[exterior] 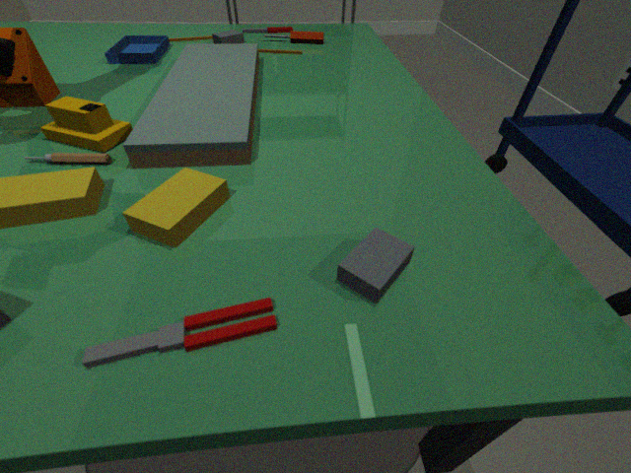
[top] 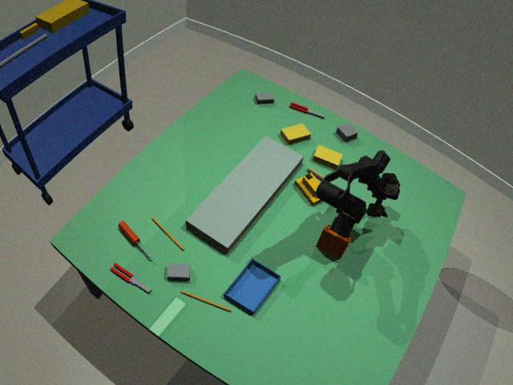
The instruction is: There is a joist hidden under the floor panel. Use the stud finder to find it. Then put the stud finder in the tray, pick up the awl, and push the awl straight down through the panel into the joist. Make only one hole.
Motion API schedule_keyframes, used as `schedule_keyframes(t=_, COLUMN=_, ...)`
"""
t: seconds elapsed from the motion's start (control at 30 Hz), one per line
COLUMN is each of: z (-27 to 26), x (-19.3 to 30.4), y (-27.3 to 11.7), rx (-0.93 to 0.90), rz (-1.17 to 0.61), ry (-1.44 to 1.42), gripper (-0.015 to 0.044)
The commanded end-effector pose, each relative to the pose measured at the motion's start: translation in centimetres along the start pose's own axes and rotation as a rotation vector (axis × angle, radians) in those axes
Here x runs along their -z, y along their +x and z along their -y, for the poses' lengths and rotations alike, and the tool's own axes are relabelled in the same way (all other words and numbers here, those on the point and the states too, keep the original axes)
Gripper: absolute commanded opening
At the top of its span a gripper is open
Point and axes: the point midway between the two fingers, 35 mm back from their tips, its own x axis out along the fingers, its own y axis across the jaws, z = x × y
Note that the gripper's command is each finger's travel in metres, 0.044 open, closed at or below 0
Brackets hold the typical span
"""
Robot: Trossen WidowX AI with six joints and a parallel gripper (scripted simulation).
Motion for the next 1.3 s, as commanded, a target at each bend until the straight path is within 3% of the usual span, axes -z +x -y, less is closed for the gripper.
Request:
schedule_keyframes(t=0.0, z=0.0, x=0.1, y=0.0, rx=0.0, rz=-0.004, ry=-0.004, gripper=0.0426)
schedule_keyframes(t=0.3, z=-0.6, x=5.7, y=-0.3, rx=0.0, rz=-0.274, ry=-0.34, gripper=0.044)
schedule_keyframes(t=0.6, z=-2.0, x=11.7, y=-3.2, rx=-0.161, rz=-0.506, ry=-0.848, gripper=0.044)
schedule_keyframes(t=1.0, z=-1.8, x=18.6, y=-10.9, rx=-0.579, rz=-0.691, ry=-1.54, gripper=0.044)
schedule_keyframes(t=1.27, z=0.7, x=20.9, y=-17.3, rx=-0.964, rz=-0.665, ry=-2.017, gripper=0.044)
